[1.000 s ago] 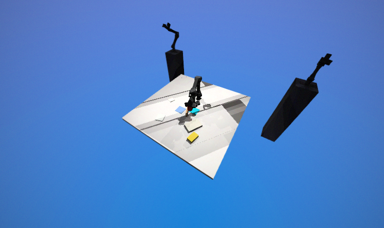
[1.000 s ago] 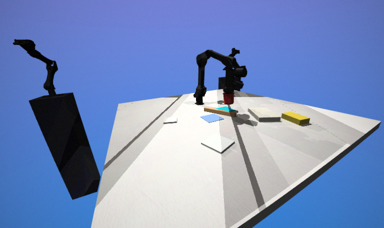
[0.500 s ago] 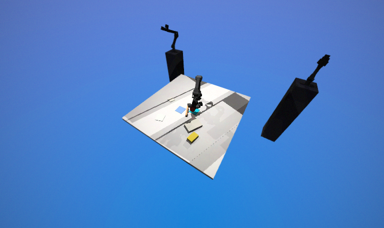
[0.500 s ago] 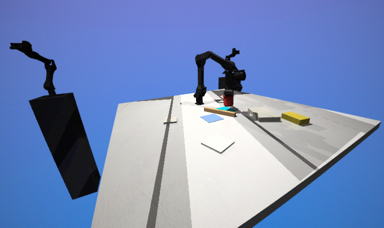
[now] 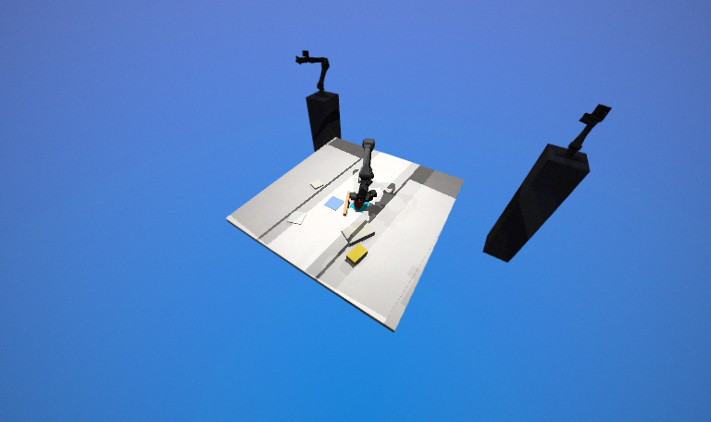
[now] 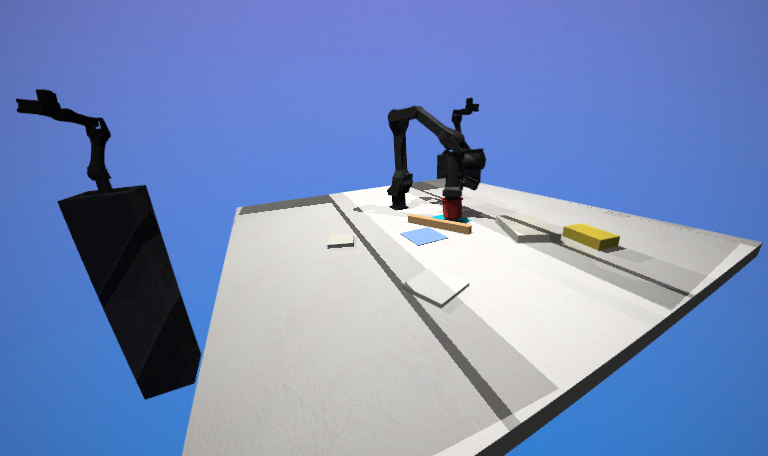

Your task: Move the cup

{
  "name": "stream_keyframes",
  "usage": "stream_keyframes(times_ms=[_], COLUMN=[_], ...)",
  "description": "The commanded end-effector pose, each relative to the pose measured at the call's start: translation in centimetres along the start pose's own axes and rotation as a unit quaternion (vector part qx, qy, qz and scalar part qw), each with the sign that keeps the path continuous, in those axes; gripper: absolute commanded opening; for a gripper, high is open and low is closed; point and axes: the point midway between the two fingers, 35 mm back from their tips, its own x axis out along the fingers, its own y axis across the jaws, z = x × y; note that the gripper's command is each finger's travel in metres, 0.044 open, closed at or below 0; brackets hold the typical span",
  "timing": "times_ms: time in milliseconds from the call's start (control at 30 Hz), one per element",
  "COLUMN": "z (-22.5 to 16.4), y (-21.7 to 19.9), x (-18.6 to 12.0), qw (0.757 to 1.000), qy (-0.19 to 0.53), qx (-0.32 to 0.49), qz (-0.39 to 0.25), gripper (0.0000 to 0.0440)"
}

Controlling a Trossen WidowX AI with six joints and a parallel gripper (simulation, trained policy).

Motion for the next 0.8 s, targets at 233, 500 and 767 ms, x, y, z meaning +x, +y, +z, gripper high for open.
stream_keyframes(times_ms=[233,500,767], z=[0.2,0.2,0.0], y=[-0.2,0.0,0.2], x=[-0.1,-1.2,-2.3], qw=[0.999,0.998,0.995], qy=[-0.035,-0.067,-0.095], qx=[0.013,0.014,0.014], qz=[-0.008,-0.004,-0.004], gripper=[0.0120,0.0155,0.0191])
